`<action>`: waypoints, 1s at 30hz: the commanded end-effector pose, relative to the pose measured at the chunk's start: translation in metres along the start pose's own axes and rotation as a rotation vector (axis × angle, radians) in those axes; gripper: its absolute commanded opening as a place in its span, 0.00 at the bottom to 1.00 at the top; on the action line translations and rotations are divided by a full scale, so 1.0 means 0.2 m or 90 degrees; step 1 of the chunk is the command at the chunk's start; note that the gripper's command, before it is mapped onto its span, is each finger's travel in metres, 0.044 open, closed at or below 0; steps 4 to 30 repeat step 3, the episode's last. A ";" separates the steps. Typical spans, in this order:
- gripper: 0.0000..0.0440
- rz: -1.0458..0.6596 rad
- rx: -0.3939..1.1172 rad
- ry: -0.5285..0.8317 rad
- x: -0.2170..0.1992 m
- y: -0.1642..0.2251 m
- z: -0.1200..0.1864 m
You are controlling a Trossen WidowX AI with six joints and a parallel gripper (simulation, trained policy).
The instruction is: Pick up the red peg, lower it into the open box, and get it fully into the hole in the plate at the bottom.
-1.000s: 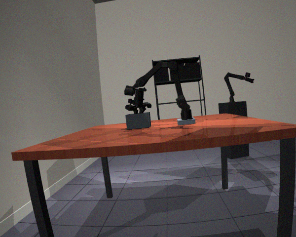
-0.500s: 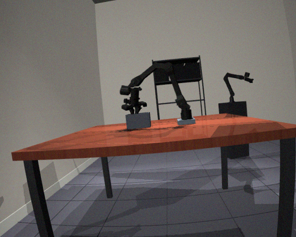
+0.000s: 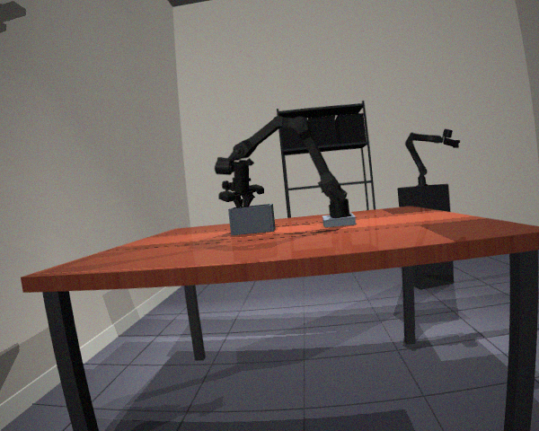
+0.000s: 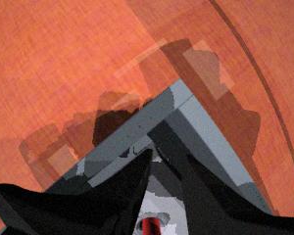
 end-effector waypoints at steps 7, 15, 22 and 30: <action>0.22 0.003 0.008 0.000 -0.02 -0.04 -0.01; 0.22 0.003 0.008 0.000 -0.02 -0.04 -0.01; 0.22 0.003 0.008 0.000 -0.02 -0.04 -0.01; 0.22 0.003 0.008 0.000 -0.02 -0.04 -0.01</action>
Point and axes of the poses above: the point midway between the two fingers, 35 mm back from their tips, its own z axis back along the fingers, its own x axis across the jaws, y = z × x, the point moved 4 cm from there along z, back along the fingers, and after that the axes turned 6 degrees about z, right-handed, at the moved point
